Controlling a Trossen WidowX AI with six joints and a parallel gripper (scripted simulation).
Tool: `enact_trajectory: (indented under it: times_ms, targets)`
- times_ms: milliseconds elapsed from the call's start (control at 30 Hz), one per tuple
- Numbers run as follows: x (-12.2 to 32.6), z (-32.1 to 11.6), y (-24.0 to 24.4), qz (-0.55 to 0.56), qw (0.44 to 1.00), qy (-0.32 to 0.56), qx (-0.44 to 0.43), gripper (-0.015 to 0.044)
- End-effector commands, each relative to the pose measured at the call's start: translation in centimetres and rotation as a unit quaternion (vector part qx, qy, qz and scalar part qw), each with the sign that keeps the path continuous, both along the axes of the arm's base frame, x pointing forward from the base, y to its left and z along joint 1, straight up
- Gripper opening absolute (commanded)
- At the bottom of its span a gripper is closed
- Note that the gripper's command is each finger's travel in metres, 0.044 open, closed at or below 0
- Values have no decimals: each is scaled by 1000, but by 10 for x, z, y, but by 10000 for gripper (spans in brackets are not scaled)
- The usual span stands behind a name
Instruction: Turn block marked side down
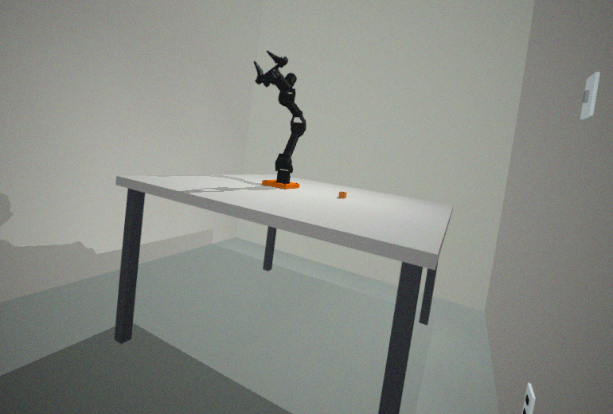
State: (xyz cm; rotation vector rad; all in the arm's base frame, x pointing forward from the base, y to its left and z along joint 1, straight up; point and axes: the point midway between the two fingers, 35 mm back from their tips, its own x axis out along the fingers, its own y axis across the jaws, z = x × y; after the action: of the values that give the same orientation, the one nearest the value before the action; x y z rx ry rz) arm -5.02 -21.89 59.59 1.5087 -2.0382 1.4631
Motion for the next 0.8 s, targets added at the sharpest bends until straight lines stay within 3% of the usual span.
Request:
enact_trajectory:
  times_ms: [0,133,333,767]
  targets:
    - [1,0,-1,3,1000,-1,1,426]
    - [21,-11,-25,72,997,-17,21,440]
    - [93,-49,-80,260,958,-80,91,440]
    - [257,-146,-103,519,775,-240,268,440]
